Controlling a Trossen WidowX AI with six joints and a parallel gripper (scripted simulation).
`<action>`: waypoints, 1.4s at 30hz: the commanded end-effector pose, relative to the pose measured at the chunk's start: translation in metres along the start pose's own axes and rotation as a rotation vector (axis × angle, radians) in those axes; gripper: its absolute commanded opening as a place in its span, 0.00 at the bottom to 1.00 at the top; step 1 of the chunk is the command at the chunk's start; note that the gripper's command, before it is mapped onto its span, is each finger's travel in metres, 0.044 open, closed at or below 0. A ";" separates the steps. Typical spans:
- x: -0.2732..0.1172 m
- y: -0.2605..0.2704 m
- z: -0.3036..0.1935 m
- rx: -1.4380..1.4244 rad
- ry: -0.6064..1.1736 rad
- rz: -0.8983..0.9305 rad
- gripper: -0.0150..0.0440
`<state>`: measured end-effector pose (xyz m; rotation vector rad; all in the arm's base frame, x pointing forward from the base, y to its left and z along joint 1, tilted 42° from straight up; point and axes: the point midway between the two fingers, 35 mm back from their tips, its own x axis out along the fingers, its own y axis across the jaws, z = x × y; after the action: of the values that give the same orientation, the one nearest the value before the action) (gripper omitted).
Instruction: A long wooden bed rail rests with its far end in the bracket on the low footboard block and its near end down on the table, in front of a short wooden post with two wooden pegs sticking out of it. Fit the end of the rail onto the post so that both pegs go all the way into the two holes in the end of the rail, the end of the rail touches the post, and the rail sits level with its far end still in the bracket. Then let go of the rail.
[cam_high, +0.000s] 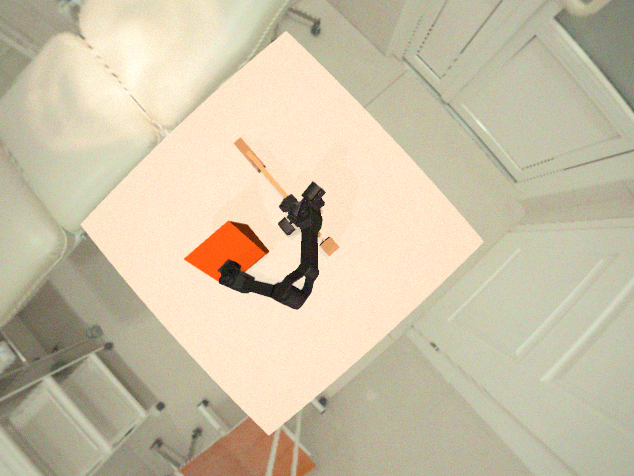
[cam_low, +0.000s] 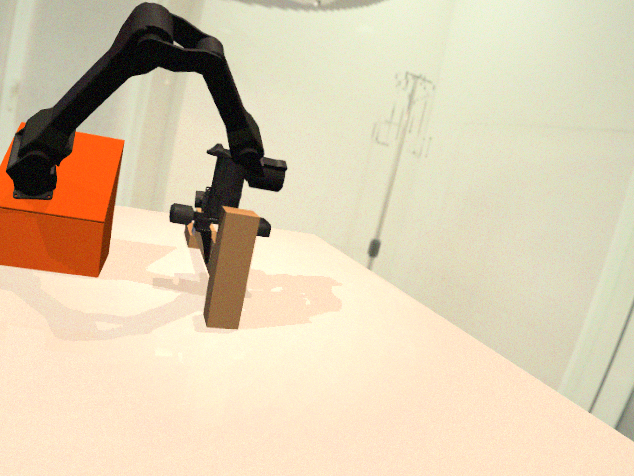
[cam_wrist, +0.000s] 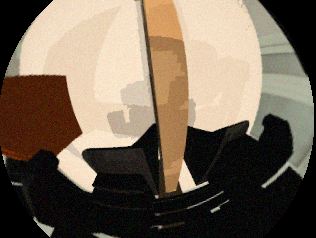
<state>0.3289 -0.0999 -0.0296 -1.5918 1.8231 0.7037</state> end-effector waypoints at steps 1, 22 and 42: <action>-0.003 -0.001 -0.001 -0.004 -0.002 -0.007 0.25; -0.002 -0.001 -0.008 -0.004 -0.002 -0.007 0.25; -0.002 -0.001 -0.014 -0.004 -0.002 -0.007 0.25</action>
<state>0.3273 -0.1099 -0.0210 -1.5912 1.8235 0.7047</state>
